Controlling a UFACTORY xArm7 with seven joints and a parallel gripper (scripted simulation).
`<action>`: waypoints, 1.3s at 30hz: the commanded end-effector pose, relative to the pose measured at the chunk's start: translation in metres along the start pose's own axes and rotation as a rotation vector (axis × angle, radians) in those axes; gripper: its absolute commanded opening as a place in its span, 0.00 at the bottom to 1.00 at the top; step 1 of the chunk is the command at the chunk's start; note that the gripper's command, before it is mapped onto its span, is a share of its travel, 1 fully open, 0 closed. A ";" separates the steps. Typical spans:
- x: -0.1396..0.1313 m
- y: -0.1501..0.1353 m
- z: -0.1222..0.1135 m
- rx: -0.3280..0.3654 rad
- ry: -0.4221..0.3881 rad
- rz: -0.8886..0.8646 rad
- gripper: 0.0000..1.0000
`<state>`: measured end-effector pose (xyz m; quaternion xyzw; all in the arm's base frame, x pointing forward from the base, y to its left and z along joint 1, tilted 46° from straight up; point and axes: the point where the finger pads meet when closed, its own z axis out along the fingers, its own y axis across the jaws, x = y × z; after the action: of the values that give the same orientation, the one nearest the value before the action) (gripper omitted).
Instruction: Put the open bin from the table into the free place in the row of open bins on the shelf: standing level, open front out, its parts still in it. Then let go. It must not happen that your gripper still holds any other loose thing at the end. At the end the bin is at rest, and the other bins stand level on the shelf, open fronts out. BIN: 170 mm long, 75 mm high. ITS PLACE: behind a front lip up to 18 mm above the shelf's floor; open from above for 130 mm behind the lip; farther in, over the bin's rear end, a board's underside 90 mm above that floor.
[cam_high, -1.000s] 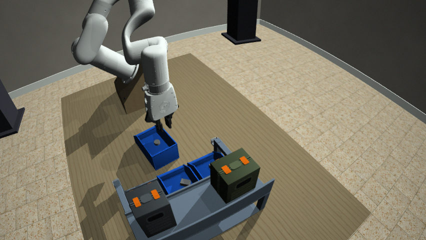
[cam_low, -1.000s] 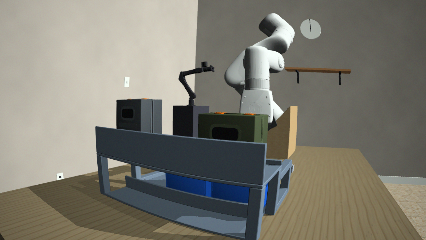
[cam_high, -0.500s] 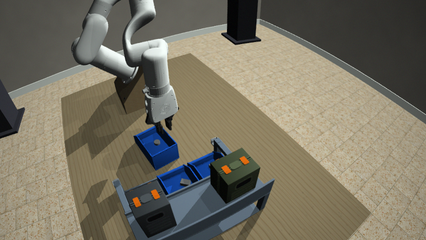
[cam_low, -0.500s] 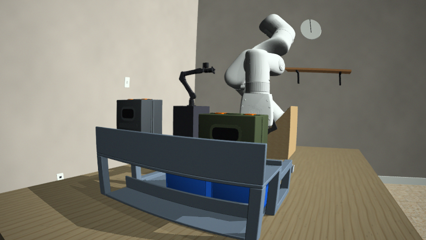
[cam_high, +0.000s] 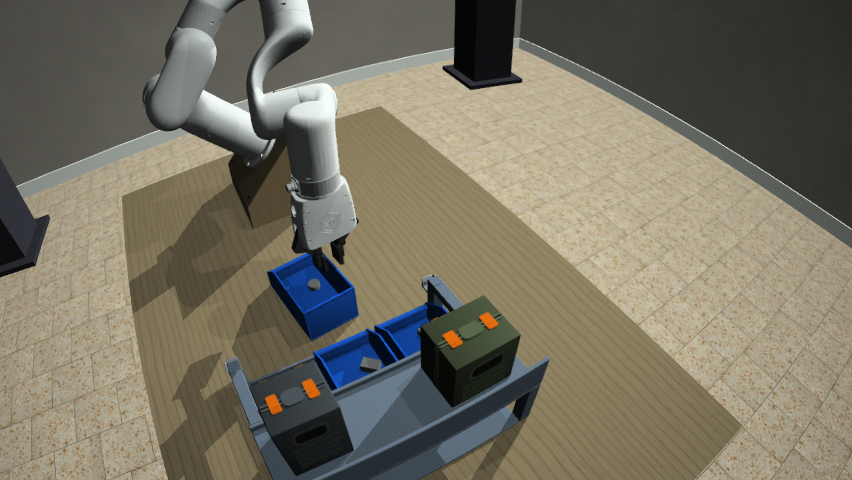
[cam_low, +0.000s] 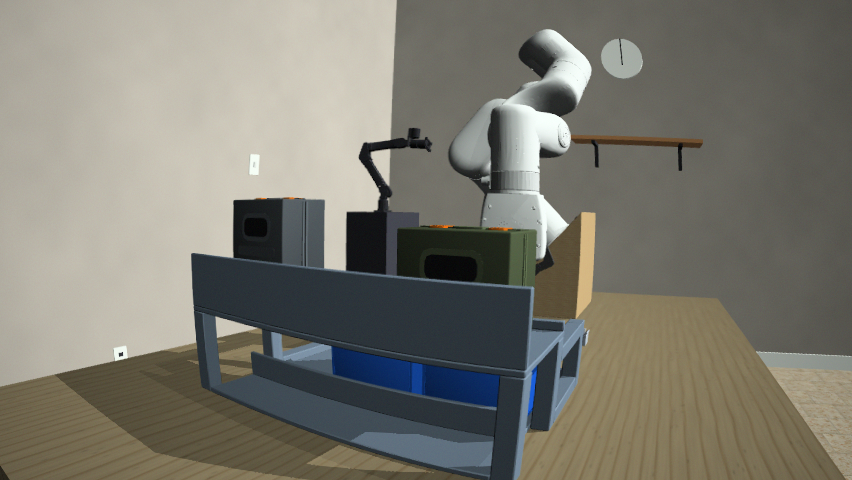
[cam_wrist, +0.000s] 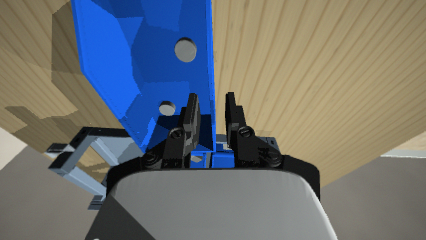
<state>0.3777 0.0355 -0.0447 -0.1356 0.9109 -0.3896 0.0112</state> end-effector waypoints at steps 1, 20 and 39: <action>-0.001 0.000 -0.001 -0.001 -0.003 0.000 0.28; -0.001 0.000 0.014 -0.001 -0.004 0.000 0.28; -0.001 0.000 0.030 -0.001 -0.003 0.000 0.28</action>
<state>0.3812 0.0170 -0.0631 -0.1359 0.9109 -0.3894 0.0115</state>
